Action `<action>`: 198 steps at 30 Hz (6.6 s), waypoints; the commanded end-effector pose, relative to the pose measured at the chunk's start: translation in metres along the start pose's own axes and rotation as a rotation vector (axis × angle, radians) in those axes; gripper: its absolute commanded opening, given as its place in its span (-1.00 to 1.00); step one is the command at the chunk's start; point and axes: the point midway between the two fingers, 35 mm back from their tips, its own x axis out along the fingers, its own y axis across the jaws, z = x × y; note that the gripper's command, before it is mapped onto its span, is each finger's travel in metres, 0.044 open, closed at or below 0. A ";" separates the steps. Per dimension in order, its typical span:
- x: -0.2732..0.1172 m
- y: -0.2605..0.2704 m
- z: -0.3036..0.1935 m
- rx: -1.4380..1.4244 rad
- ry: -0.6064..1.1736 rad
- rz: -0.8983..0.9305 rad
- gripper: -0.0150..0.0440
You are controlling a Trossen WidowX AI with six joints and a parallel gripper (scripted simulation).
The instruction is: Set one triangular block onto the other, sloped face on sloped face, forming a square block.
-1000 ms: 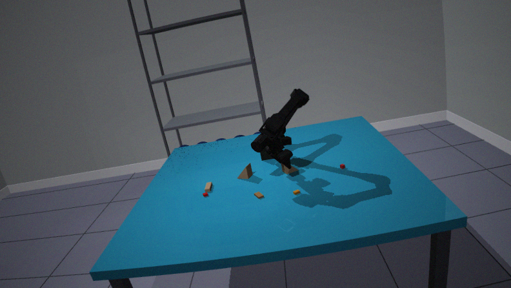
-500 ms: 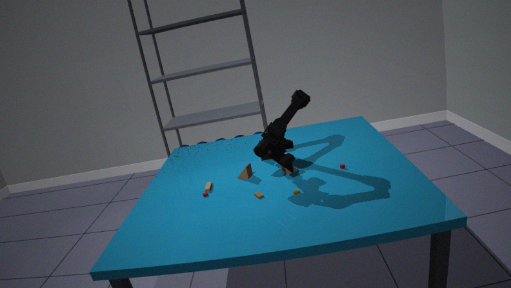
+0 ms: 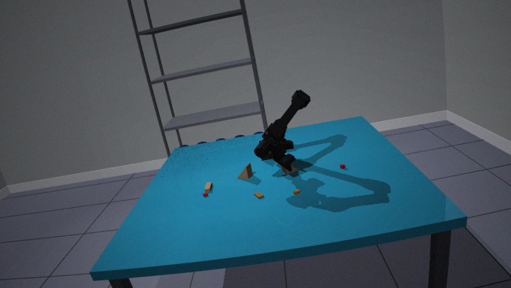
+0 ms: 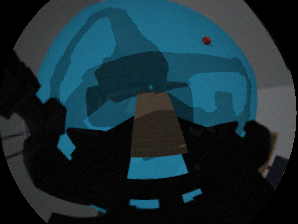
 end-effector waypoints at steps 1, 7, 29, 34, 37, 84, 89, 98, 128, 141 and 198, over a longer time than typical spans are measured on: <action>0.001 0.000 0.000 0.005 -0.003 -0.001 0.04; -0.003 0.000 0.001 0.000 0.000 0.000 -0.49; -0.011 0.000 0.029 0.009 0.441 0.007 -0.49; -0.011 -0.001 0.039 0.010 0.577 0.008 -0.49; -0.011 -0.001 0.045 0.010 0.670 0.007 -0.49; 0.004 0.000 0.080 0.017 1.229 0.017 1.00; -0.005 -0.002 0.083 0.018 1.229 0.018 1.00; -0.090 0.000 0.113 0.021 1.237 0.017 1.00; 0.021 -0.004 0.173 0.044 1.102 -0.017 1.00; 0.045 0.000 0.114 0.023 1.115 -0.001 1.00; -0.051 0.000 0.147 0.025 1.126 -0.004 -0.49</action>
